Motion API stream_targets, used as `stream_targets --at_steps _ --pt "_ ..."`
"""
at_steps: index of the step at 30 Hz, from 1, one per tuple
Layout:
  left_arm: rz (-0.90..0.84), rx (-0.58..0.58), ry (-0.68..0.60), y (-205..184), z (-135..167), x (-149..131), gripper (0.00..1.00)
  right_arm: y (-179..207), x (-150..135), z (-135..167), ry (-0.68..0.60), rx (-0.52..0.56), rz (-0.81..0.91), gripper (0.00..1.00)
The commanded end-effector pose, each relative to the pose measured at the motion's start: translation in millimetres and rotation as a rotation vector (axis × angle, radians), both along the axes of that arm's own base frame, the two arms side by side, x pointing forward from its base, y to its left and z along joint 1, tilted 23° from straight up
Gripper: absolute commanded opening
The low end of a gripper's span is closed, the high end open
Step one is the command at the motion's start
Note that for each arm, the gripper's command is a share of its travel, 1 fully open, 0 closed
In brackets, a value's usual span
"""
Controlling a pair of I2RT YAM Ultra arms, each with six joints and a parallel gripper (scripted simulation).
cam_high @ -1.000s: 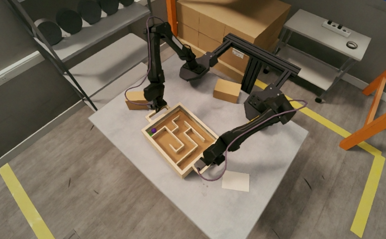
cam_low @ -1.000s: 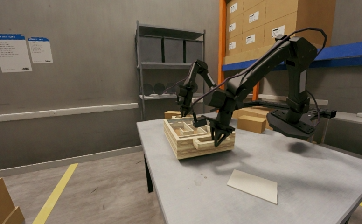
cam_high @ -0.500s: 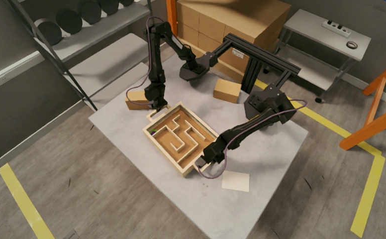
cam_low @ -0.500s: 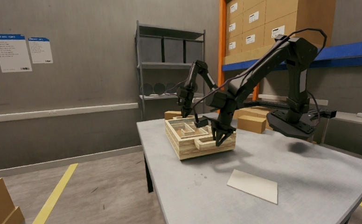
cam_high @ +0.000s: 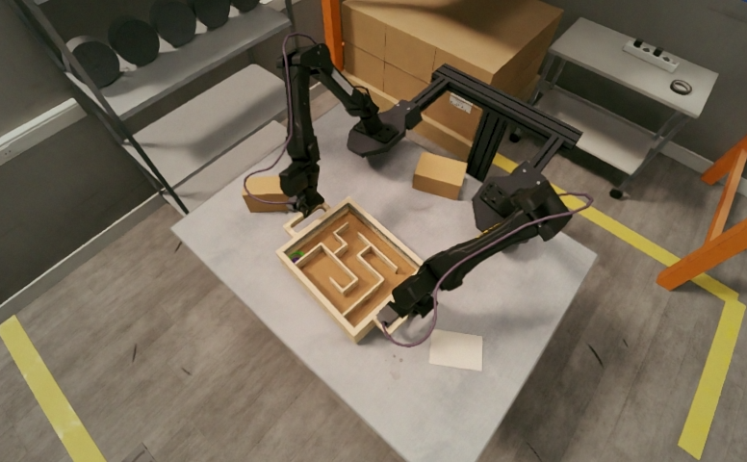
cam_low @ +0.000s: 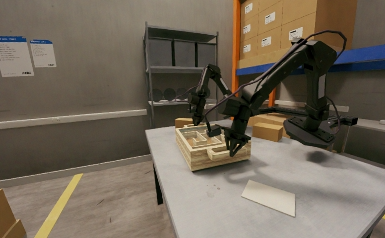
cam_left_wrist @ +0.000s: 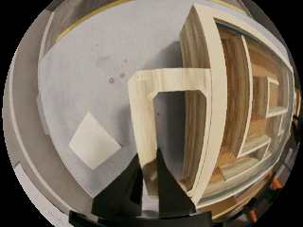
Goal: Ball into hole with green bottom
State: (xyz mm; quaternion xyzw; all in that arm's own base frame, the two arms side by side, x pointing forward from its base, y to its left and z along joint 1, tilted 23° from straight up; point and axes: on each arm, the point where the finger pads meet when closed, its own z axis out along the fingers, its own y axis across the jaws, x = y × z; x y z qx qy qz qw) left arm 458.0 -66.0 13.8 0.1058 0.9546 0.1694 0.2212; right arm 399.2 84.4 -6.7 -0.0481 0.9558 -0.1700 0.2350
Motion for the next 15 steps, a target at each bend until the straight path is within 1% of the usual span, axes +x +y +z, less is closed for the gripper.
stream_targets --at_steps 1,2,3,4,5,8,9,11,12,13,15 --pt "-0.043 -0.036 -0.14 -21.7 41.5 30.2 0.0 20.7 36.0 38.1 -0.156 0.041 0.028 0.0" --pt "-0.042 -0.033 -0.146 -21.2 42.4 31.4 0.0 20.7 36.8 36.8 -0.156 0.04 0.028 0.0" --pt "-0.045 -0.037 -0.149 -22.2 42.6 32.3 0.0 20.0 33.8 18.9 -0.12 0.024 0.032 0.0" --pt "-0.05 -0.032 -0.1 -22.2 17.8 29.5 0.0 17.9 36.8 25.7 -0.137 0.032 0.025 0.0" --pt "-0.049 -0.038 -0.113 -21.8 23.2 30.5 0.0 12.9 38.4 25.7 -0.138 0.031 0.015 0.0" --pt "-0.045 -0.044 -0.139 -19.6 33.0 34.7 0.0 18.8 39.9 29.5 -0.15 0.036 0.028 0.0" --pt "-0.039 -0.036 -0.139 -17.8 35.0 33.7 0.0 19.5 39.9 34.5 -0.158 0.04 0.027 0.0" --pt "-0.039 -0.036 -0.139 -17.8 35.0 33.7 0.0 19.5 39.9 34.5 -0.158 0.04 0.027 0.0" --pt "-0.041 -0.037 -0.141 -17.2 31.7 34.4 0.0 17.2 36.7 26.3 -0.139 0.031 0.027 0.0" --pt "-0.039 -0.034 -0.157 -18.1 39.4 36.1 0.0 20.6 39.9 32.5 -0.153 0.038 0.03 0.0" --pt "-0.039 -0.032 -0.151 -17.8 39.1 35.6 0.0 20.0 38.7 24.8 -0.136 0.031 0.03 0.0"
